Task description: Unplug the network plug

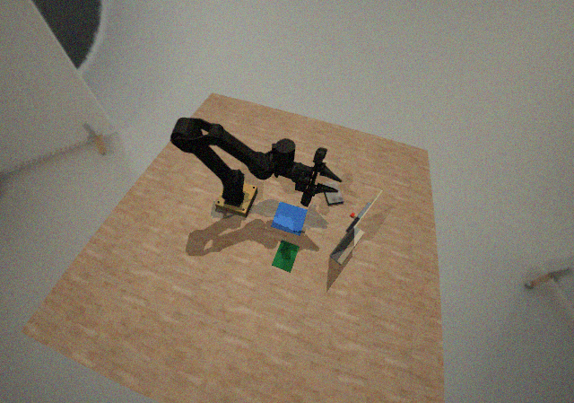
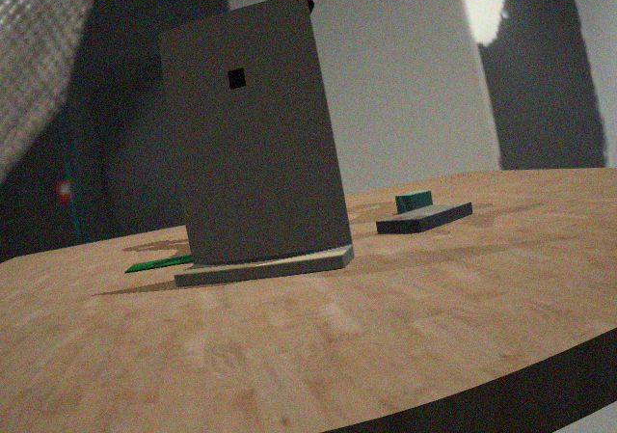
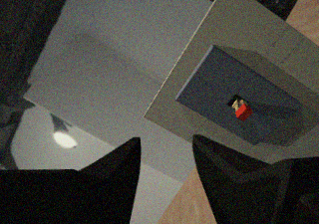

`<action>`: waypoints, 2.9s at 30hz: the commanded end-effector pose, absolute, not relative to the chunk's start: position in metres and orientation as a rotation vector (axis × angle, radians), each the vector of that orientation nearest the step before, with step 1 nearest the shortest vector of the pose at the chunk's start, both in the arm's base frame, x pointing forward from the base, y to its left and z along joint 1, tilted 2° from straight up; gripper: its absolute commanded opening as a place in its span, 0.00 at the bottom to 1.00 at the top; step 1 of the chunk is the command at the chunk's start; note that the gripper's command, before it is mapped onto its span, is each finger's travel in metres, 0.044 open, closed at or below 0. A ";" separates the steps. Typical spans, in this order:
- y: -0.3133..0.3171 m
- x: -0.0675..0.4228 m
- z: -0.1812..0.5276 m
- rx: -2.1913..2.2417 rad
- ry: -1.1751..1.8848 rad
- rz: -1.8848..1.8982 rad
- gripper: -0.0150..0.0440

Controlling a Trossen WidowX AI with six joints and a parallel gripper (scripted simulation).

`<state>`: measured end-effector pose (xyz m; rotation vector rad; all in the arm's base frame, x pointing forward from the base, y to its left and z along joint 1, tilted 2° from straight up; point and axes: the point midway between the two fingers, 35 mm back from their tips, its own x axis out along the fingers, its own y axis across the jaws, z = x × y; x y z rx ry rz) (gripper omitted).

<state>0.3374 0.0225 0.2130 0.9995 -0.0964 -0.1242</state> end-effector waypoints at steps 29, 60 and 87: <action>0.015 0.336 0.147 1.554 -0.161 -0.194 0.52; -0.013 0.387 0.147 1.551 -0.165 -0.191 0.52; -0.028 0.410 0.146 1.550 -0.167 -0.189 0.43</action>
